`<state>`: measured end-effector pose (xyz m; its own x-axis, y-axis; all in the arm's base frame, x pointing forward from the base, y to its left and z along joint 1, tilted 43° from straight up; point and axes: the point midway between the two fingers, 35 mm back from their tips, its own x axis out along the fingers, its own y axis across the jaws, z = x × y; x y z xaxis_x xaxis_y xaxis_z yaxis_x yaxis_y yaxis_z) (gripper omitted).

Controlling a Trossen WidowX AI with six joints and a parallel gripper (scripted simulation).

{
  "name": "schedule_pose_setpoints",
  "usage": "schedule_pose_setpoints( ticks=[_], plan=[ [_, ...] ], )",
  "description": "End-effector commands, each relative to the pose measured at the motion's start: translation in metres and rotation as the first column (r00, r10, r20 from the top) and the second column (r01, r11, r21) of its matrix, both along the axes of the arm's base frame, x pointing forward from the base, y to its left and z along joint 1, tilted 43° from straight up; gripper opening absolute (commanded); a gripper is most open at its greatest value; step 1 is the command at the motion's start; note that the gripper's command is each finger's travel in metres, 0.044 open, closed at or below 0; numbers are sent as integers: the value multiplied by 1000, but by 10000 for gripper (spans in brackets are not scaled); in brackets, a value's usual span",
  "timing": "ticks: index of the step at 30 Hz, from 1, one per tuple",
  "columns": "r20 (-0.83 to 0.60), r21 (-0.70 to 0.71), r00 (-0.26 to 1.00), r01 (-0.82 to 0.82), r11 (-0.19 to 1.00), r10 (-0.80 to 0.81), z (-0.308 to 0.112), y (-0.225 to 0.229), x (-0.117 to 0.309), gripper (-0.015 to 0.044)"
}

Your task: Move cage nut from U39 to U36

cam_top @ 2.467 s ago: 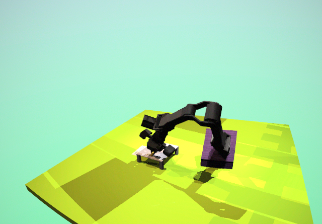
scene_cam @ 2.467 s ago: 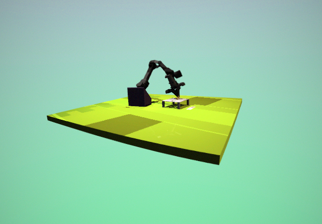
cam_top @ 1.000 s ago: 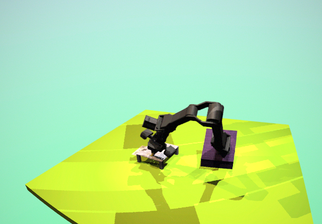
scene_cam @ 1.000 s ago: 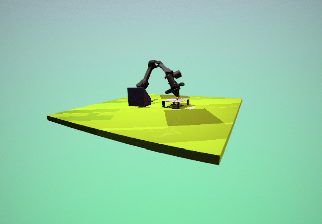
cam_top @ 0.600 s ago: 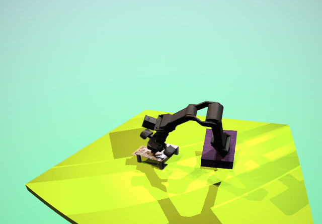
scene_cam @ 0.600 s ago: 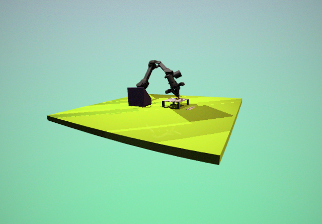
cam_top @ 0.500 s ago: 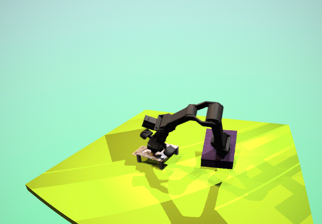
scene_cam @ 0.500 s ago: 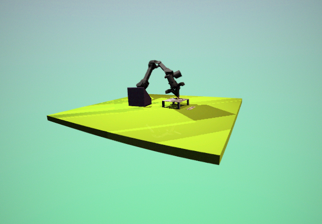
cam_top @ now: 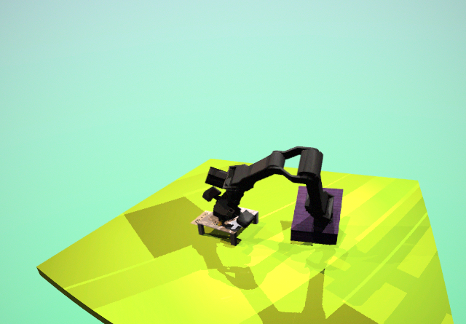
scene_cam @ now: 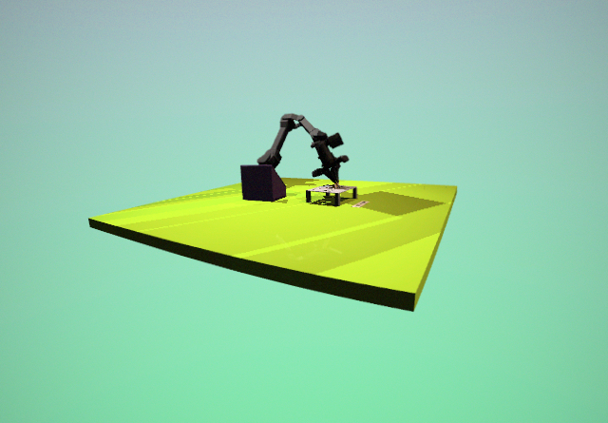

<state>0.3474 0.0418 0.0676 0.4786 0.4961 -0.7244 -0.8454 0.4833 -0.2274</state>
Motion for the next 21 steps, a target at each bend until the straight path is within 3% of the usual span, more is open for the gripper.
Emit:
schedule_pose_setpoints(
  ticks=[1,21],
  plan=[
    [-3,1,1000,-8,1000,8,-1,0,0,26],
    [-13,3,1000,-16,1000,16,-1,0,1,26]
  ],
)
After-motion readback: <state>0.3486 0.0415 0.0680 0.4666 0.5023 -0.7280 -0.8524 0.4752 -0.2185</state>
